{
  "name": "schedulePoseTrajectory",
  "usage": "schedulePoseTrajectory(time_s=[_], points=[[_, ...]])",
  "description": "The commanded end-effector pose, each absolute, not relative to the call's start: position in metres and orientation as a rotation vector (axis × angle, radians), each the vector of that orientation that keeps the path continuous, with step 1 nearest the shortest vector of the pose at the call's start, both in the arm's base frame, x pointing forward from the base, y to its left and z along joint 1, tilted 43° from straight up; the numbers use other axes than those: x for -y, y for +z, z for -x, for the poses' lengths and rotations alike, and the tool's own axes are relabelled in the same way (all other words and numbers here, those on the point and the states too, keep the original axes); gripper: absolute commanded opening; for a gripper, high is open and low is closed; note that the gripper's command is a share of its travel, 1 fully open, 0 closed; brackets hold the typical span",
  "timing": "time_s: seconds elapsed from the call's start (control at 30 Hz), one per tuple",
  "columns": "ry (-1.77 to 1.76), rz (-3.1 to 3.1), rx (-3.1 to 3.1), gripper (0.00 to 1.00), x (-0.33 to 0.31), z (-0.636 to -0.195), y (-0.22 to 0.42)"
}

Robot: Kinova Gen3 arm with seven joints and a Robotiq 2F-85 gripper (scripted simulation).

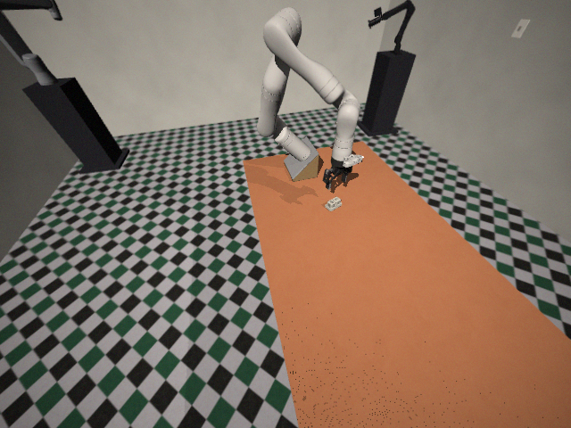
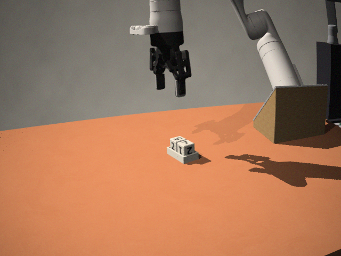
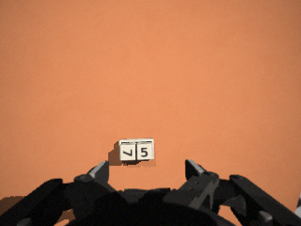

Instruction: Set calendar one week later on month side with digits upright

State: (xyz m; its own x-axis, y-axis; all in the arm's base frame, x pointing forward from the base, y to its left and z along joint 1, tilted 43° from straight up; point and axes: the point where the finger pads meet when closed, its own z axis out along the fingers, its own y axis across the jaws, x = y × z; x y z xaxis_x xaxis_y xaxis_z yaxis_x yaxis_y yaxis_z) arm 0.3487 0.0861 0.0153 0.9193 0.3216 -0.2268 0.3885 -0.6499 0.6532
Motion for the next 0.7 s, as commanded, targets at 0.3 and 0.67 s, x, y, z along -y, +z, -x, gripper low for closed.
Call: schedulePoseTrajectory(time_s=[0.3, 0.67], points=[[-0.121, -2.337, -0.53, 1.0, -0.0898, -0.3353, 0.0205], [-0.121, -2.337, -0.53, 1.0, -0.0898, -0.3353, 0.0205]])
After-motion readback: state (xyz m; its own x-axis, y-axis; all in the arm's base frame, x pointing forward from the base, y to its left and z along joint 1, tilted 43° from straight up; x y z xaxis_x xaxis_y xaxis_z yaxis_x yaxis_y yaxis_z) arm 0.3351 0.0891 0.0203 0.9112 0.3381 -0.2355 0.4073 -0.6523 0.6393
